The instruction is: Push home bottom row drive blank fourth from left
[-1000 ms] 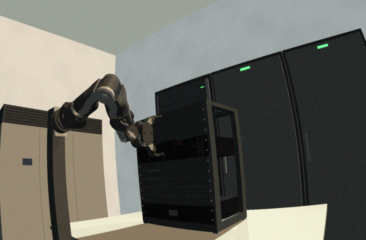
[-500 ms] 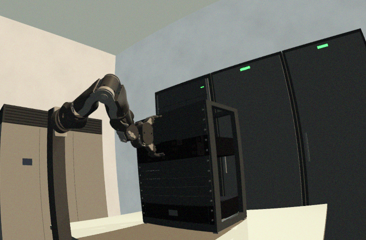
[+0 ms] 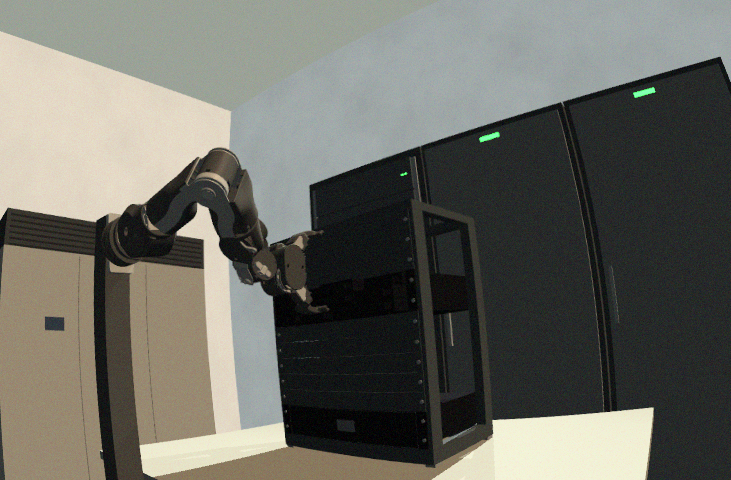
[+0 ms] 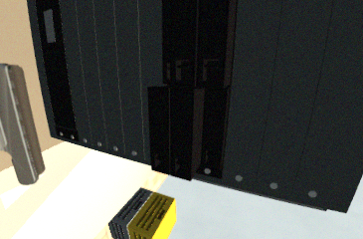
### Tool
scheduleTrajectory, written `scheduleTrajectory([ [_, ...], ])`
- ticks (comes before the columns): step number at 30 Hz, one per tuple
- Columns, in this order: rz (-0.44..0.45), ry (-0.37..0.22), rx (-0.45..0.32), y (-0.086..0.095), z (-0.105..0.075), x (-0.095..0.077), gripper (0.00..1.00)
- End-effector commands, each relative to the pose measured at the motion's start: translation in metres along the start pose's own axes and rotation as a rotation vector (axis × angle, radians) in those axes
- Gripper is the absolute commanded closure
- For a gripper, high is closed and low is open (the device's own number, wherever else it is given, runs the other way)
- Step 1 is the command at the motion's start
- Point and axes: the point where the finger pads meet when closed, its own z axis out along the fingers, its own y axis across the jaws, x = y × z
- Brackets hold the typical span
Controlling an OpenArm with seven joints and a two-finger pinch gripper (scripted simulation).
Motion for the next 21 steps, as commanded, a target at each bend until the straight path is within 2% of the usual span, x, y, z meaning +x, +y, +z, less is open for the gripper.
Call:
scheduleTrajectory([
  [1,0.002,0.004,-0.004,0.0016,0.0007,0.0009,0.00],
  [3,0.002,0.004,-0.004,0.0016,0.0007,0.0009,0.00],
  [4,0.002,0.004,-0.004,0.0016,0.0007,0.0009,1.00],
  [21,0.002,0.004,-0.004,0.0016,0.0007,0.0009,1.00],
])
